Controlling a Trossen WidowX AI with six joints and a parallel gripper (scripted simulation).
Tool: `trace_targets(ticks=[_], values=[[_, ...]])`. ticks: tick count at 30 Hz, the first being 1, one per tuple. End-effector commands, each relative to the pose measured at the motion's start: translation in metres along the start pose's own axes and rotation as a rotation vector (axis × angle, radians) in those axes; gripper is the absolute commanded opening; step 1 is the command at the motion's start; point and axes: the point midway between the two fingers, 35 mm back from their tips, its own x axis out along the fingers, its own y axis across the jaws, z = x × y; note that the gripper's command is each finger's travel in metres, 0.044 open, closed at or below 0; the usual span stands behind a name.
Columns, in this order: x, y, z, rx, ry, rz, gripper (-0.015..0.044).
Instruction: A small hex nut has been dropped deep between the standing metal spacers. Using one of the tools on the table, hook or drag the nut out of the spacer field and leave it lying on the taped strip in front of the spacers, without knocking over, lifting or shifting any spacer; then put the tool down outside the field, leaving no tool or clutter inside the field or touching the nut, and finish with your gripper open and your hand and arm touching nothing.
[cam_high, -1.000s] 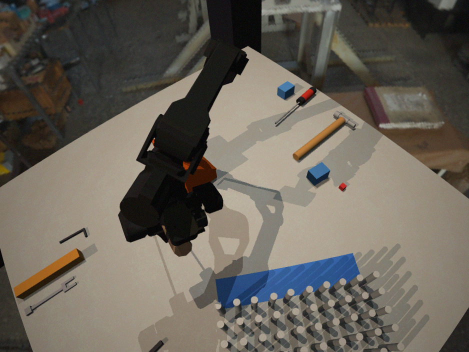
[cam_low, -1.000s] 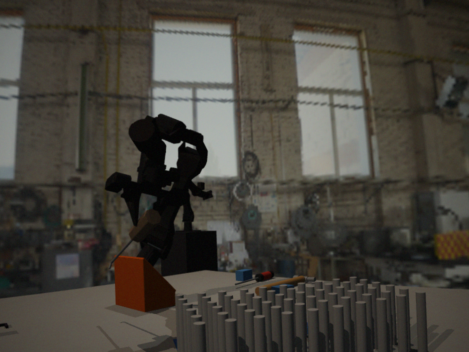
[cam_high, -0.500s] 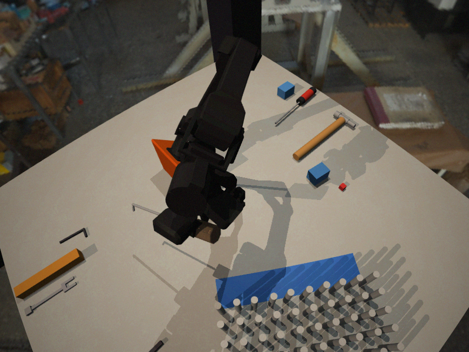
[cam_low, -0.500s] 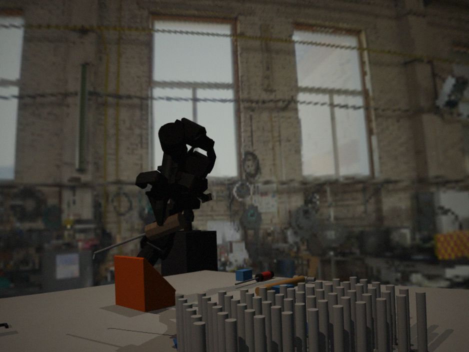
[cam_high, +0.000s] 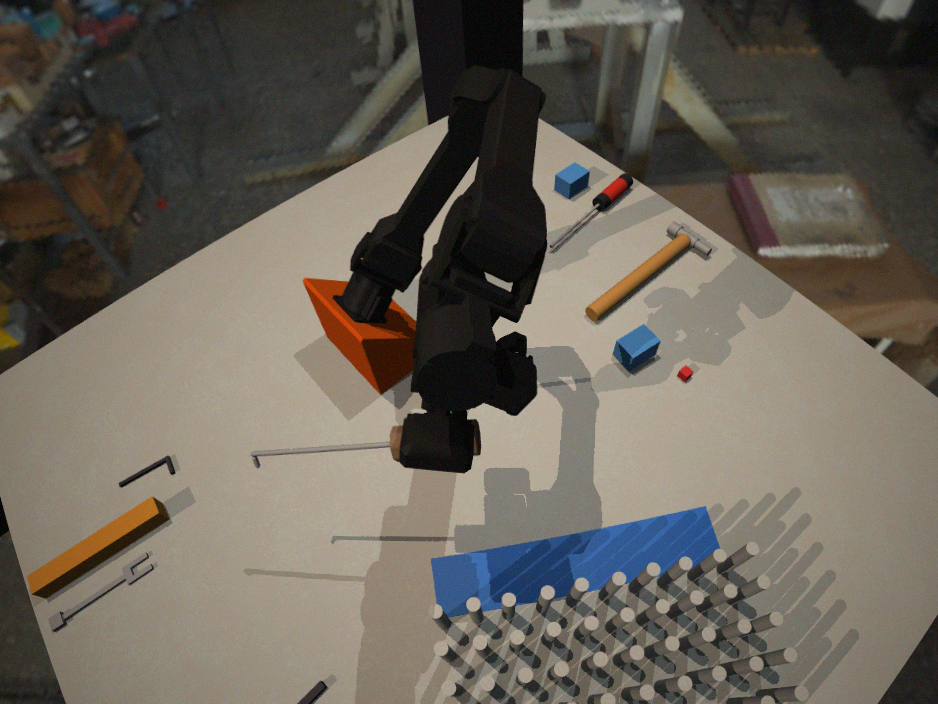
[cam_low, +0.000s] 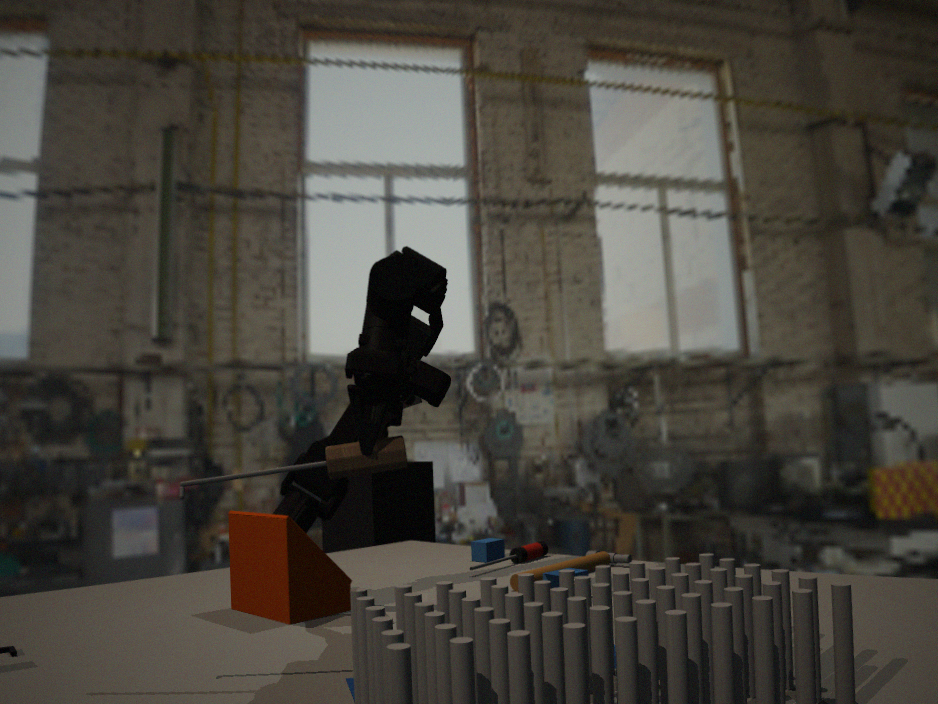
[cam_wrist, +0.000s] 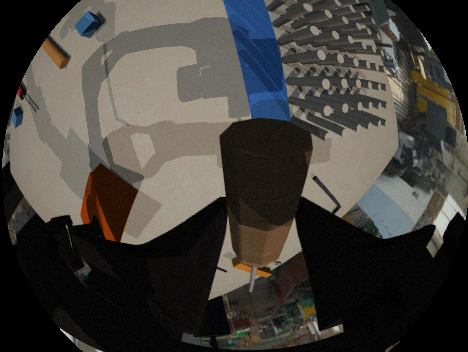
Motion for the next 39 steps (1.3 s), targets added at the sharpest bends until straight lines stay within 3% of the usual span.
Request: trace_targets(ticks=[1, 39], values=[[-0.002, 0.006, 0.008, -0.129, 0.013, -0.003, 0.0000], [-0.010, 0.084, 0.082, -1.424, 0.061, 0.013, 0.0000]])
